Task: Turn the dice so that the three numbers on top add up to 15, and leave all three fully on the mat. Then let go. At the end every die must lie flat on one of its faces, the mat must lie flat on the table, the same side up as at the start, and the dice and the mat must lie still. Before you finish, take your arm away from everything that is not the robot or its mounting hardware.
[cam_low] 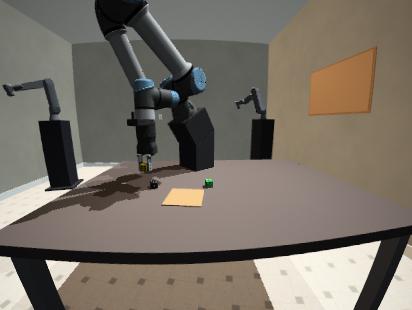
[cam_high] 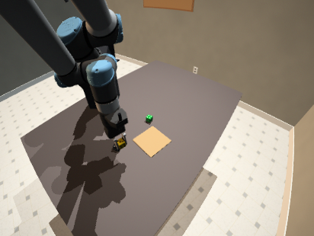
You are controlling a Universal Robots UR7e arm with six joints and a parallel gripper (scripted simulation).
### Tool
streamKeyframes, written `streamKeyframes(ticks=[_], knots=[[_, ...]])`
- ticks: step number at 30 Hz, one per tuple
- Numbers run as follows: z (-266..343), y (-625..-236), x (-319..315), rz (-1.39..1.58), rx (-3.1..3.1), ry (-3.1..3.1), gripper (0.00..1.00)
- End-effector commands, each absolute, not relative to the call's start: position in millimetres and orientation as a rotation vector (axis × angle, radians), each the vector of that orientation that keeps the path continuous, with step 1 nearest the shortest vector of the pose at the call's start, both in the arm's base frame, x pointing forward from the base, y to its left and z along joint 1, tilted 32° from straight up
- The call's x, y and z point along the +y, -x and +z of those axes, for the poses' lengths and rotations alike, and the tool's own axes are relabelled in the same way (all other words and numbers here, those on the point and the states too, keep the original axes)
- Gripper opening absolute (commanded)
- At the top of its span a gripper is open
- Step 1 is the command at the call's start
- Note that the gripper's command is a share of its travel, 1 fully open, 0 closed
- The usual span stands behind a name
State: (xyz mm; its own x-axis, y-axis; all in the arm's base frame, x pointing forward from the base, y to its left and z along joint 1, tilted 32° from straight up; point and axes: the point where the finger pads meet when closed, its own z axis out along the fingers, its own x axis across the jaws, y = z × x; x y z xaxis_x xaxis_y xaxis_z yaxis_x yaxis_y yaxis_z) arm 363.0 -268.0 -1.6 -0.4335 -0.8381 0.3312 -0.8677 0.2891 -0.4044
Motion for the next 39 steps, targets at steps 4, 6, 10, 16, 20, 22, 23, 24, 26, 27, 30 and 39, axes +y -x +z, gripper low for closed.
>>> streamKeyframes(ticks=[4,6,10,16,20,22,23,24,26,27,30,39], knots=[[-1.3,-363.2,-267.4,0.835,-2.477,-1.642,0.57],[-2.7,-364.4,-264.7,0.833,-2.473,-1.647,0.57],[-11.3,-370.9,-248.0,0.823,-2.446,-1.679,0.57],[-26.4,-380.5,-216.7,0.81,-2.394,-1.736,0.57],[-43.1,-387.5,-179.4,0.801,-2.327,-1.8,0.57],[-50.3,-389.2,-162.3,0.8,-2.294,-1.828,0.57],[-53.4,-389.6,-154.7,0.801,-2.279,-1.84,0.57],[-56.1,-389.9,-148.1,0.801,-2.266,-1.851,0.57],[-60.3,-390.0,-137.6,0.803,-2.244,-1.868,0.57],[-61.7,-389.9,-134.0,0.803,-2.237,-1.874,0.57],[-63.9,-389.8,-128.5,0.805,-2.225,-1.883,0.57],[-64.0,-389.7,-128.1,0.805,-2.224,-1.884,0.57]])
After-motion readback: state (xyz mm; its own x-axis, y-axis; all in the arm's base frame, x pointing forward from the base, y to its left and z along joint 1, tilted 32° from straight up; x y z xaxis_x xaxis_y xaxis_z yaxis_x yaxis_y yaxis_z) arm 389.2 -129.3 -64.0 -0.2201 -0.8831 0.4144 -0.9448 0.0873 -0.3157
